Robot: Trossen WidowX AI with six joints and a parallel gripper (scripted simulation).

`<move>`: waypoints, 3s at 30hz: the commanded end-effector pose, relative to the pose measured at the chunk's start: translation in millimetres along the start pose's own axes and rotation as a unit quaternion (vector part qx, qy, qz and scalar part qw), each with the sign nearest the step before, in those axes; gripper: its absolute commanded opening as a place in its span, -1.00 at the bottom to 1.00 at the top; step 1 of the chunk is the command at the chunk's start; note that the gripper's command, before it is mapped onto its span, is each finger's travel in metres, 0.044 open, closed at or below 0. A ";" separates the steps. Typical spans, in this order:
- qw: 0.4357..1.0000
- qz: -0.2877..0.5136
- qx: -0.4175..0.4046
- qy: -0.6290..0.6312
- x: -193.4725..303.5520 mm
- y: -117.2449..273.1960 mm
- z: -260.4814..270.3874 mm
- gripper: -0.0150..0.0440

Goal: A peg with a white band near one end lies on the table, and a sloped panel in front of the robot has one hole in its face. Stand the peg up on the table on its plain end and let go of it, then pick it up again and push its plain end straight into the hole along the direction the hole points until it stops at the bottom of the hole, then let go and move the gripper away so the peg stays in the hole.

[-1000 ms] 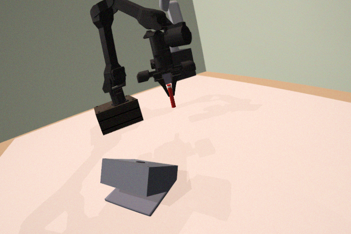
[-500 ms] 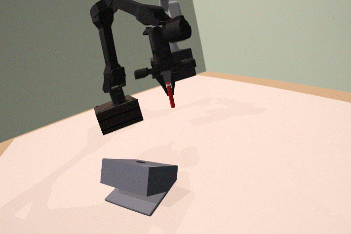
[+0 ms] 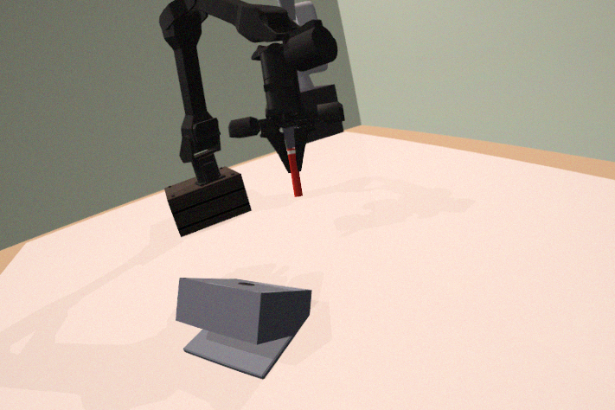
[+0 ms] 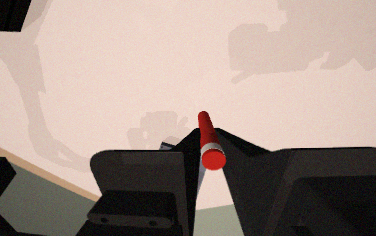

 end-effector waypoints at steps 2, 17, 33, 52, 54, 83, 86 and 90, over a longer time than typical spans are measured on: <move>0.999 0.023 -0.016 -0.027 15.7 -4.4 2.3 -0.49; 0.990 0.092 -0.051 -0.096 57.4 -7.3 12.4 -0.49; 0.969 0.159 -0.086 -0.167 97.7 -9.2 27.5 -0.49; 0.966 0.169 -0.091 -0.176 116.6 -48.4 40.6 -0.49; 0.965 0.170 -0.092 -0.177 118.5 -52.9 42.4 -0.49; 0.963 0.173 -0.092 -0.185 127.3 -73.5 48.0 -0.49; 0.963 0.173 -0.092 -0.185 128.0 -76.0 48.8 -0.49; 0.963 0.174 -0.092 -0.185 128.4 -78.8 49.6 -0.49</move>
Point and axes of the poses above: the point midway between the two fingers, 35 mm back from their tips, its own y axis back along the fingers, its own z axis across the jaws, x = y × z, the point moved 5 cm from there along y, back along the fingers, and after that the axes turned 9 degrees about y, right-handed, at the moved point
